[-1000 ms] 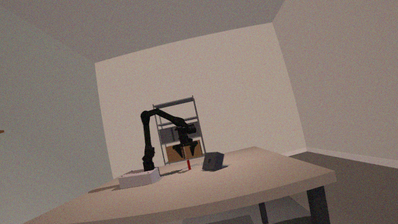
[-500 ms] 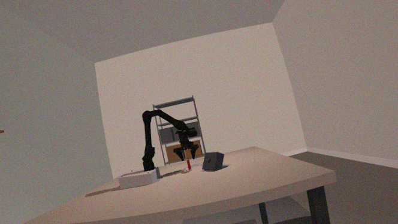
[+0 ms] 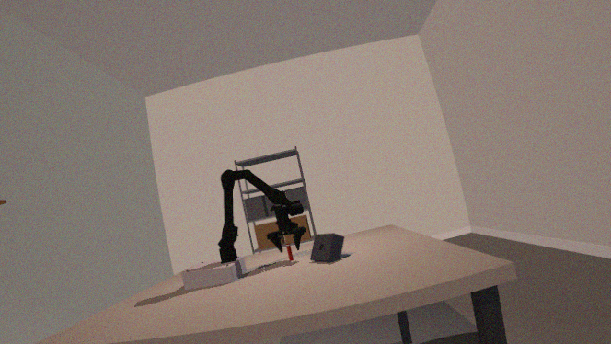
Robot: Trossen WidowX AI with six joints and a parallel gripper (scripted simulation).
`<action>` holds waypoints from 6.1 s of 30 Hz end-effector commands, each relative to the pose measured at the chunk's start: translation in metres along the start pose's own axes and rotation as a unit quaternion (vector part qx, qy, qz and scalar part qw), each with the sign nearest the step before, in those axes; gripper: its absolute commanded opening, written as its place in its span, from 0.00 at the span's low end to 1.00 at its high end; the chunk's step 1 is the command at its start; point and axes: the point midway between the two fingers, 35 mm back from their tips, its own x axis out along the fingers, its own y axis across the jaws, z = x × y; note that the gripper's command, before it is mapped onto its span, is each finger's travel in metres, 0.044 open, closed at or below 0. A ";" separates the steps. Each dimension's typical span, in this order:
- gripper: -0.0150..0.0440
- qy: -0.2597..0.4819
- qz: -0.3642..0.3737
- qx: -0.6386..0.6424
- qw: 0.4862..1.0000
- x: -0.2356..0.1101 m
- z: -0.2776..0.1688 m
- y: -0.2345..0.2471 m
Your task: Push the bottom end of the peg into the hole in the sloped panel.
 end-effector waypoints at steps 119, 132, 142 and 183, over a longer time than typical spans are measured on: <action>0.25 -0.060 0.082 0.353 0.930 -0.058 -0.021 -0.040; 0.25 -0.073 0.103 0.433 0.892 -0.055 -0.028 -0.050; 0.25 -0.082 0.119 0.492 0.858 -0.053 -0.034 -0.057; 0.25 -0.114 0.190 0.701 0.678 -0.047 -0.061 -0.086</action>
